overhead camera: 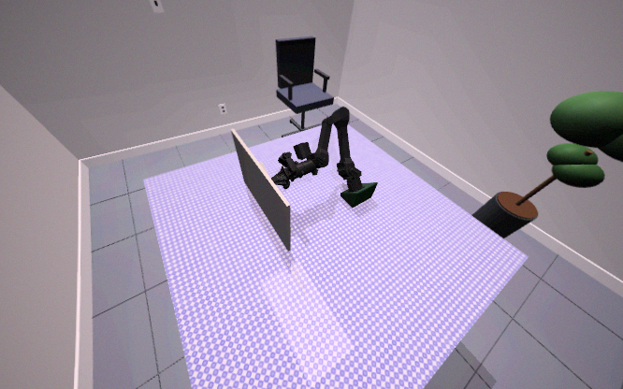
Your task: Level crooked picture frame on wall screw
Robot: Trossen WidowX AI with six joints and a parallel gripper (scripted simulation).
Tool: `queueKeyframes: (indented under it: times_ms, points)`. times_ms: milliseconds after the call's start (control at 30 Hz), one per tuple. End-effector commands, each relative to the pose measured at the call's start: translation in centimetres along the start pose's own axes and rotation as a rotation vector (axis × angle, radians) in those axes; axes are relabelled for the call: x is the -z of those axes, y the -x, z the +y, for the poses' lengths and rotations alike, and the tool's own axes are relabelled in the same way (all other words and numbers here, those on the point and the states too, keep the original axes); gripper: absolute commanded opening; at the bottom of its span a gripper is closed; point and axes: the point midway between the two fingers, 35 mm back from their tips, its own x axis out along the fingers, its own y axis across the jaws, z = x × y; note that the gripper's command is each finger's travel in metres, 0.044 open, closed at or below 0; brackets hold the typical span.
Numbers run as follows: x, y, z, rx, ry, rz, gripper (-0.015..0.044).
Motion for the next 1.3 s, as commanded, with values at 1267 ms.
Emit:
queueKeyframes:
  times_ms: [1267]
  points:
    - [-0.02, 0.00, 0.60, -0.005, -0.002, 0.000, 0.0000]
